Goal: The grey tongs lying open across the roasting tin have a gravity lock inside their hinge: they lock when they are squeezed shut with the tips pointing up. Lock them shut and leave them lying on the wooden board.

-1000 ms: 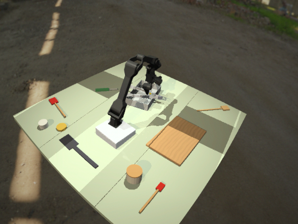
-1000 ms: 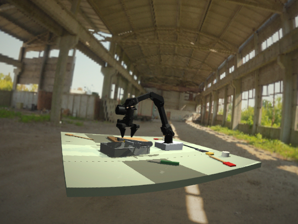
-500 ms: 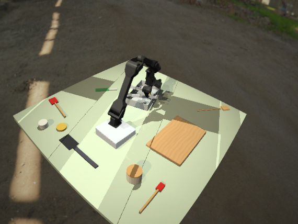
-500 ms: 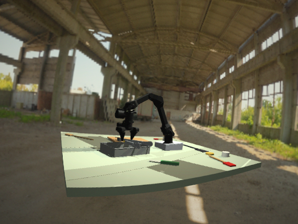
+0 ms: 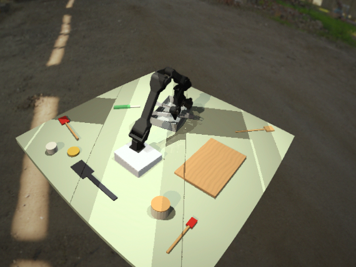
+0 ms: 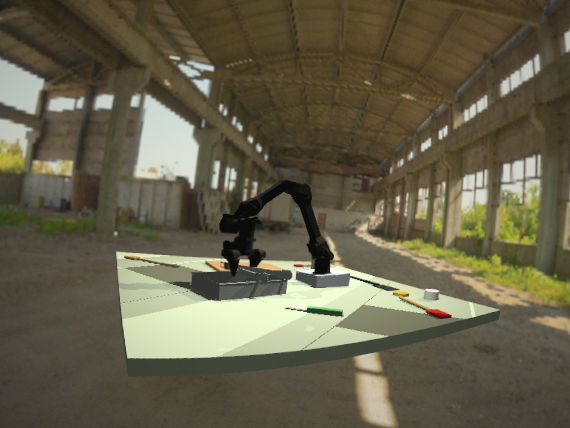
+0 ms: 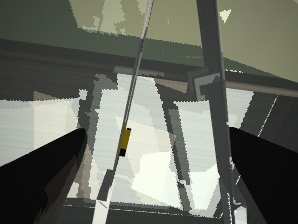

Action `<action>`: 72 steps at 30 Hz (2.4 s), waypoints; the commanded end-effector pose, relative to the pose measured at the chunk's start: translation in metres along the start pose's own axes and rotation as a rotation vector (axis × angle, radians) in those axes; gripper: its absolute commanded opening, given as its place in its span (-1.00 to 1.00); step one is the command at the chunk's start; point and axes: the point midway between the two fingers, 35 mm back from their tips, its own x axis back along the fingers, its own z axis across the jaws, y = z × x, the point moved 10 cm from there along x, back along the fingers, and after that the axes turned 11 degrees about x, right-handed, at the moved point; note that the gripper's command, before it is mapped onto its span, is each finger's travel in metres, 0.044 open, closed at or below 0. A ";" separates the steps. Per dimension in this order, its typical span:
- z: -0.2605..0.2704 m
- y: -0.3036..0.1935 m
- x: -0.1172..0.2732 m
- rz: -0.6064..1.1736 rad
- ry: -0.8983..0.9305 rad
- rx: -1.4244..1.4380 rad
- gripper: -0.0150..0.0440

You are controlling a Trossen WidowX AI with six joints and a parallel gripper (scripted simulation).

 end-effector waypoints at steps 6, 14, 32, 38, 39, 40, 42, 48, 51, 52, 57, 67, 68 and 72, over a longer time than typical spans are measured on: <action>-0.003 -0.002 -0.019 0.013 -0.015 0.006 1.00; -0.004 -0.003 -0.020 0.013 -0.015 0.006 1.00; -0.003 -0.001 -0.017 0.004 -0.007 0.001 0.46; -0.003 -0.001 -0.017 0.004 -0.007 0.001 0.32; -0.003 -0.001 -0.017 0.004 -0.007 0.001 0.30; -0.003 -0.001 -0.017 0.004 -0.007 0.001 0.28; -0.003 -0.001 -0.017 0.004 -0.007 0.001 0.23; -0.003 -0.001 -0.017 0.004 -0.007 0.001 0.10; -0.003 -0.001 -0.017 0.004 -0.007 0.001 0.03; -0.003 -0.001 -0.017 0.004 -0.007 0.001 0.01; -0.003 -0.001 -0.017 0.004 -0.007 0.001 -0.10; -0.003 -0.001 -0.017 0.004 -0.007 0.001 -0.33; -0.003 -0.001 -0.017 0.004 -0.007 0.001 -0.35; -0.003 -0.001 -0.017 0.004 -0.007 0.001 -0.44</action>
